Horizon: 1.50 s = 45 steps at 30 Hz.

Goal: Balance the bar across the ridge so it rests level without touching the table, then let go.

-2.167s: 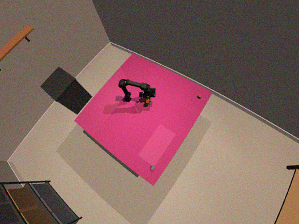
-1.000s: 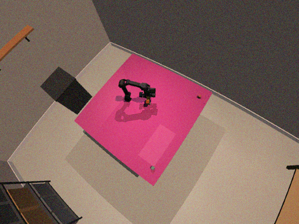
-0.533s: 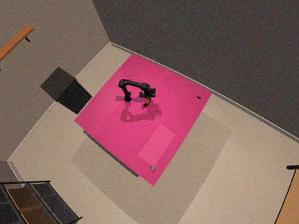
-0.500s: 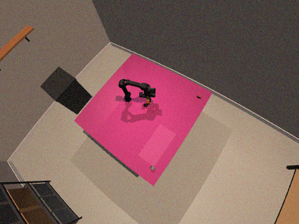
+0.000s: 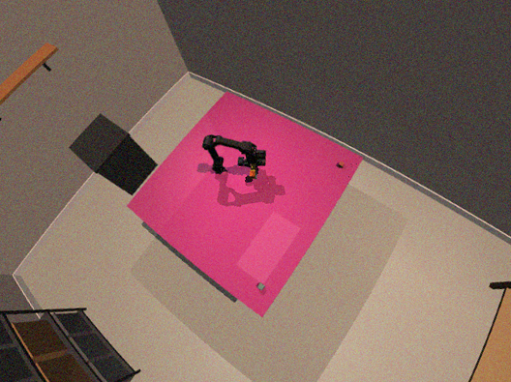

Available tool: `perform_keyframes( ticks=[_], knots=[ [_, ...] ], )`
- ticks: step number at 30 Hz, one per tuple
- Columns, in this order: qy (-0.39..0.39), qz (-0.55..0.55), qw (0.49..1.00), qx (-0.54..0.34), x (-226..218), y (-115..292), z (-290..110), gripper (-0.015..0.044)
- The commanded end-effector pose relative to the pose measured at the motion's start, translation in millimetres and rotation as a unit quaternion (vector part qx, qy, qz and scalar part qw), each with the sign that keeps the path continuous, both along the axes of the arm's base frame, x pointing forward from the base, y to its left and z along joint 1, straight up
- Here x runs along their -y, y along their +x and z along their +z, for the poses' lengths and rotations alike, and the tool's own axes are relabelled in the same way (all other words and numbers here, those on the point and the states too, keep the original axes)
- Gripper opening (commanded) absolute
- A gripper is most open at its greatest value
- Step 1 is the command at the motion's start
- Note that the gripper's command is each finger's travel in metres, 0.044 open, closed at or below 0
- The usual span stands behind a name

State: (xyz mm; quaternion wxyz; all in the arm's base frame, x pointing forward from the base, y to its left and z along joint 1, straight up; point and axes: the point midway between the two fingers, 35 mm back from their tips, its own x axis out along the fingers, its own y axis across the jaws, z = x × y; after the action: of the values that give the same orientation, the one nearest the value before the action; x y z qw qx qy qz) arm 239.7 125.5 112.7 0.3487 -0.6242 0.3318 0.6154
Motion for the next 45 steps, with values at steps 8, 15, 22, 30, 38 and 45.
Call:
perform_keyframes(
  ticks=[8, 15, 22, 30, 38, 45],
  knots=[
    [0.000, 0.000, 1.000, 0.000, 0, 0, 0, 0.0395],
    [0.000, 0.000, 1.000, 0.000, -1, 2, 16, 0.0440],
    [0.000, 0.000, 1.000, 0.000, 0, -1, 93, 0.0440],
    [0.000, 0.000, 1.000, 0.000, 1, -2, 100, 0.0440],
    [0.000, 0.000, 1.000, 0.000, 1, -2, 100, 0.0440],
    [0.000, 0.000, 1.000, 0.000, 1, -2, 100, 0.0440]
  ],
)
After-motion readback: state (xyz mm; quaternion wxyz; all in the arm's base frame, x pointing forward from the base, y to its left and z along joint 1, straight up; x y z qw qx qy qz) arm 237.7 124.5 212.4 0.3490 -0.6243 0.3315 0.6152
